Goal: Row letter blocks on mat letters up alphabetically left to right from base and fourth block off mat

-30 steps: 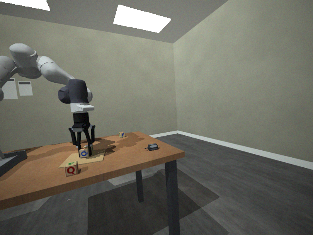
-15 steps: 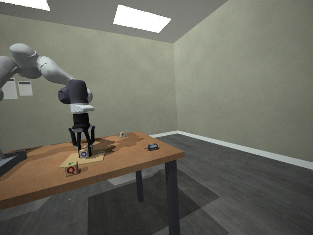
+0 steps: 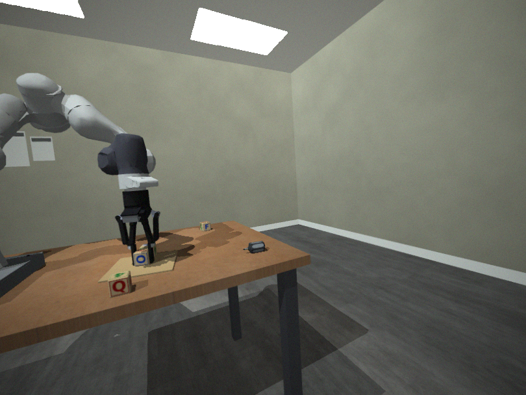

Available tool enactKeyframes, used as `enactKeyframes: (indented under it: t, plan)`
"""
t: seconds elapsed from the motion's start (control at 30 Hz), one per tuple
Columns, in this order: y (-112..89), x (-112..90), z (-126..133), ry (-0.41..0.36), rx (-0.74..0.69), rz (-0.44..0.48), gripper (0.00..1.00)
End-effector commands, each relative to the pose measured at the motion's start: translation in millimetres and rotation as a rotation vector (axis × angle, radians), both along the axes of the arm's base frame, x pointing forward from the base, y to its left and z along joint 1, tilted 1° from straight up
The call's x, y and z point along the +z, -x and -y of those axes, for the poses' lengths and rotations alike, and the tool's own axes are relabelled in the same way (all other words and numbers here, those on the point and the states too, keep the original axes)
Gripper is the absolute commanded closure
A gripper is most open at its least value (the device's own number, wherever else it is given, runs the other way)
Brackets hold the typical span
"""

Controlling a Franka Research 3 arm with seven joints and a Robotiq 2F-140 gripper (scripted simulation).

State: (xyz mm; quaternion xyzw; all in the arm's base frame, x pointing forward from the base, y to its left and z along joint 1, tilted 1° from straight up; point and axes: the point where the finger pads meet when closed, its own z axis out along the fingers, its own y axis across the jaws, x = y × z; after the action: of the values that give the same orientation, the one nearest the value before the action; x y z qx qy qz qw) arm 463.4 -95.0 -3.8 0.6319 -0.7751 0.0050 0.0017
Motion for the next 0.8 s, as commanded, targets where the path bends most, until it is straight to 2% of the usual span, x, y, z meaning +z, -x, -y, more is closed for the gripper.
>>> enactKeyframes:
  t: [0.0,0.53,0.77]
  plan:
    - [-1.6,0.5,-0.1,-0.001,0.002,0.005,0.67]
    - [-1.6,0.5,-0.1,-0.001,0.002,0.005,0.67]
    - [-1.6,0.5,-0.1,-0.001,0.002,0.005,0.63]
